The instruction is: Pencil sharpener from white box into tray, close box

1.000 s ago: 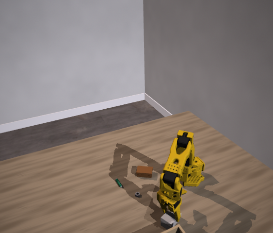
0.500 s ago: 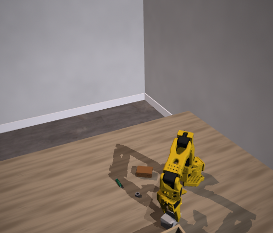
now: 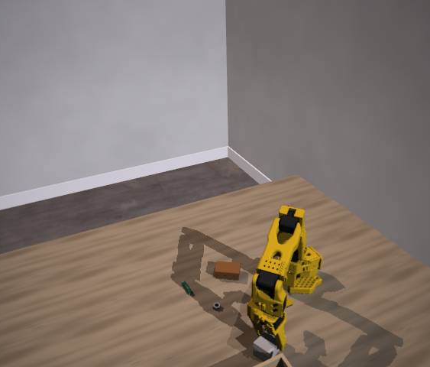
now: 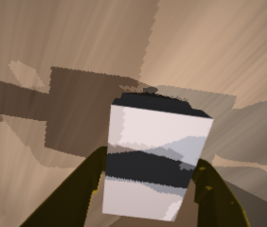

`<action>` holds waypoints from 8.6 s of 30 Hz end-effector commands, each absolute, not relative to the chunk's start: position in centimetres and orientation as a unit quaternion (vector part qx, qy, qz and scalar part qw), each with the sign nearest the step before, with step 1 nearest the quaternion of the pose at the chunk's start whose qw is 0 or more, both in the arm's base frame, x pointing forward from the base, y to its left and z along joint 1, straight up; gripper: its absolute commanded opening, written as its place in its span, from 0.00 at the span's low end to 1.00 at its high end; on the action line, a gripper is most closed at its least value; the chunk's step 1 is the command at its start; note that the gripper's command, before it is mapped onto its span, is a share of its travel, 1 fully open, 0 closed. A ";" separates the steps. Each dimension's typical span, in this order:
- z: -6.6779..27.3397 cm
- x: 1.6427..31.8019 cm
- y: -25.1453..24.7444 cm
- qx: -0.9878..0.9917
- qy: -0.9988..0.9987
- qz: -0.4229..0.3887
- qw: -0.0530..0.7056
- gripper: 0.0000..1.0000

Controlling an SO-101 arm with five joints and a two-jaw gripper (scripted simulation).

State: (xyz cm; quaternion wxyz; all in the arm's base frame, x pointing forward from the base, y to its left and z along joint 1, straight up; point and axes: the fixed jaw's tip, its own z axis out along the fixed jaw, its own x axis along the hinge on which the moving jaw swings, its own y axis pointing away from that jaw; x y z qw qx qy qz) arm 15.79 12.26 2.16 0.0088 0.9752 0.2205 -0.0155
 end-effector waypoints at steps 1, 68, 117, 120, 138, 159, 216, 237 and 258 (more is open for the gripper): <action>2.6 16.3 12.5 0.975 0.220 0.000 0.000 0.30; 6.8 16.1 12.8 0.975 0.220 0.000 0.000 0.30; 7.6 16.1 12.8 0.975 0.220 0.000 0.000 0.30; 7.6 16.0 12.7 0.975 0.220 0.000 0.000 0.30; 7.4 15.9 12.6 0.975 0.220 0.000 0.000 0.30; 7.4 15.9 12.6 0.975 0.220 0.000 0.000 0.30; 7.7 16.3 12.4 0.976 0.218 0.000 0.000 0.30; 7.8 16.4 12.3 0.976 0.218 0.000 0.000 0.30; 7.7 16.5 12.2 0.976 0.218 0.000 0.000 0.30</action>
